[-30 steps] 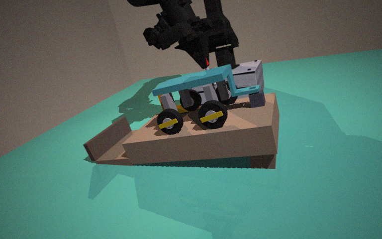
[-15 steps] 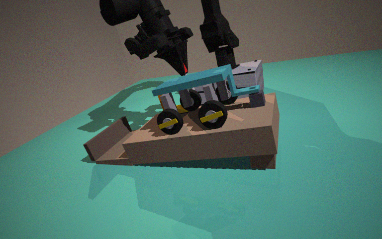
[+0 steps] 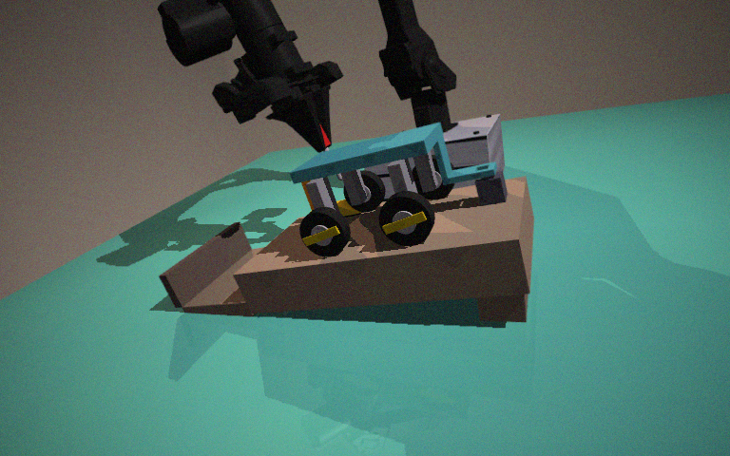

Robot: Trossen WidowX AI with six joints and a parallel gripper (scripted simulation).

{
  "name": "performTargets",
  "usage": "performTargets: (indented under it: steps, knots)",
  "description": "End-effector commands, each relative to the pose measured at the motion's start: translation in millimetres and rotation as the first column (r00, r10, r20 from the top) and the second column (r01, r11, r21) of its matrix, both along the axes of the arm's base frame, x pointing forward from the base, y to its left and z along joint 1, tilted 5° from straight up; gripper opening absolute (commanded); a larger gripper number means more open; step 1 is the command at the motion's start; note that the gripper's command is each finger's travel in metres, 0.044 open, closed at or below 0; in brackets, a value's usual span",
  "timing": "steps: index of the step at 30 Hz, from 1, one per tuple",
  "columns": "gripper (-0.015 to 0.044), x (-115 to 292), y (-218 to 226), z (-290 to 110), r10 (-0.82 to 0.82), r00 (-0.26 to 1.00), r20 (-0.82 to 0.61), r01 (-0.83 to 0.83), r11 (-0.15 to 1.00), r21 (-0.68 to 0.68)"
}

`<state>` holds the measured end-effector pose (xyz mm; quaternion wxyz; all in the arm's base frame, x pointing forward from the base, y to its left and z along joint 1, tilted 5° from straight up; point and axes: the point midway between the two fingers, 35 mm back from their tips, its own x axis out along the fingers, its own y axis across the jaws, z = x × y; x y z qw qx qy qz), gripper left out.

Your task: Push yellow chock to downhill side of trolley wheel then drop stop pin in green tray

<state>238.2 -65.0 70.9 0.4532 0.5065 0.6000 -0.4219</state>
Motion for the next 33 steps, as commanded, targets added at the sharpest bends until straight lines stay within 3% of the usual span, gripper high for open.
performTargets:
  steps: [1,16,33]
  knots:
    - [0.0,1.6,-1.4,1.4,-0.058,0.998,-0.004,0.058,0.998,-0.017]
    - [0.0,-0.1,1.3,1.7,-0.495,0.869,-0.013,0.491,0.863,-0.117]
    - [0.0,-0.7,4.4,1.7,-0.862,0.507,0.026,0.847,0.492,-0.204]
